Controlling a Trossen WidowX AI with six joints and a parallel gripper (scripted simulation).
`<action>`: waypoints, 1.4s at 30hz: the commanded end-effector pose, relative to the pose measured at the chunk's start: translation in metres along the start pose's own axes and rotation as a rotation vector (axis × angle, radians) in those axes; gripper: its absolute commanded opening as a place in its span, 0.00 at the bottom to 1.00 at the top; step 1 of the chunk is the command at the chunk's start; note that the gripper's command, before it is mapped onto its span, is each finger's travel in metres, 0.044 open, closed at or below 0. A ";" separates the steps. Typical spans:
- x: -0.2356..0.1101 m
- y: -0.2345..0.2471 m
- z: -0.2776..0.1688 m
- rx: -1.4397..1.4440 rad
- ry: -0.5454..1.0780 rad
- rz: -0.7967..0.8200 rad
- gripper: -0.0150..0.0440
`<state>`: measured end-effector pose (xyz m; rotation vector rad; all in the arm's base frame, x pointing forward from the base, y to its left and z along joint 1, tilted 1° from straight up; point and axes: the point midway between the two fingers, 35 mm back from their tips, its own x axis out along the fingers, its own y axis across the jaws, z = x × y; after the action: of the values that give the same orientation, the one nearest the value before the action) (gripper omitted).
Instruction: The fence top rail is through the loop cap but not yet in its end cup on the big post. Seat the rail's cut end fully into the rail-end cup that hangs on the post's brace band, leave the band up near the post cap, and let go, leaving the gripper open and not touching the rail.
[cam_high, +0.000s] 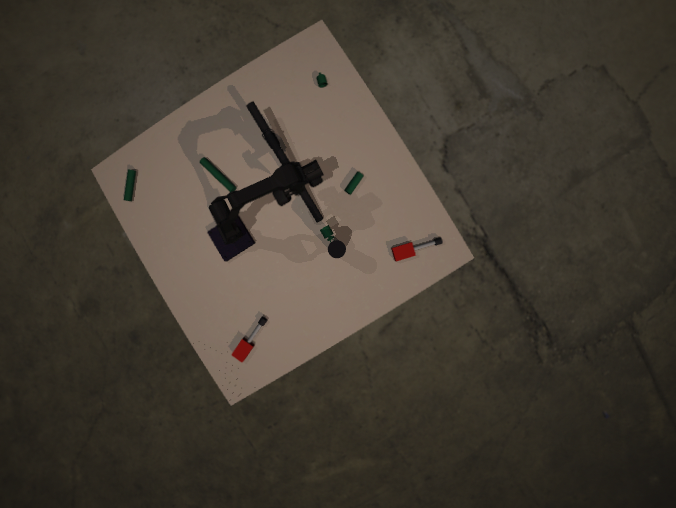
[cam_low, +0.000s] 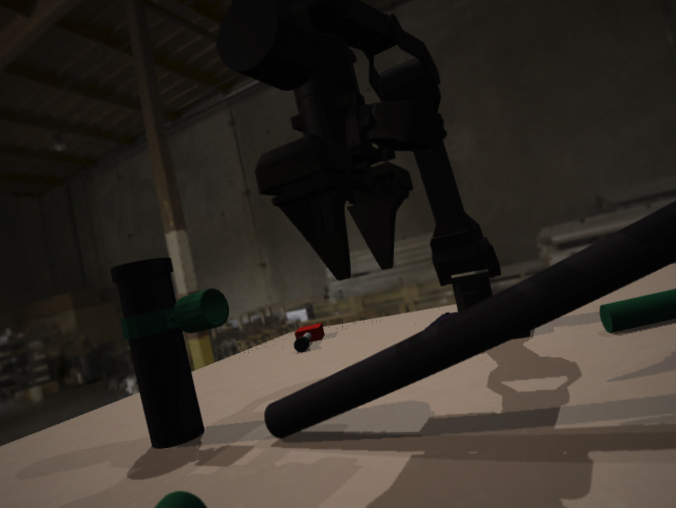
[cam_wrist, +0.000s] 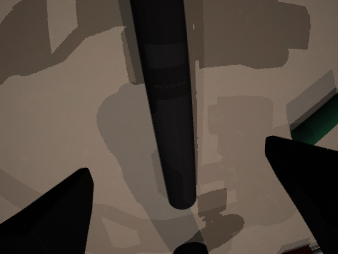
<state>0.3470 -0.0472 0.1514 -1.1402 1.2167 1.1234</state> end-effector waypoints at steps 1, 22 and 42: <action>0.010 0.000 0.000 -0.016 0.003 0.006 1.00; 0.053 0.000 0.000 -0.016 0.003 0.006 1.00; 0.085 -0.001 0.000 -0.016 0.003 0.006 1.00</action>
<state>0.3526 -0.0465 0.0760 -1.1521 1.2078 1.1264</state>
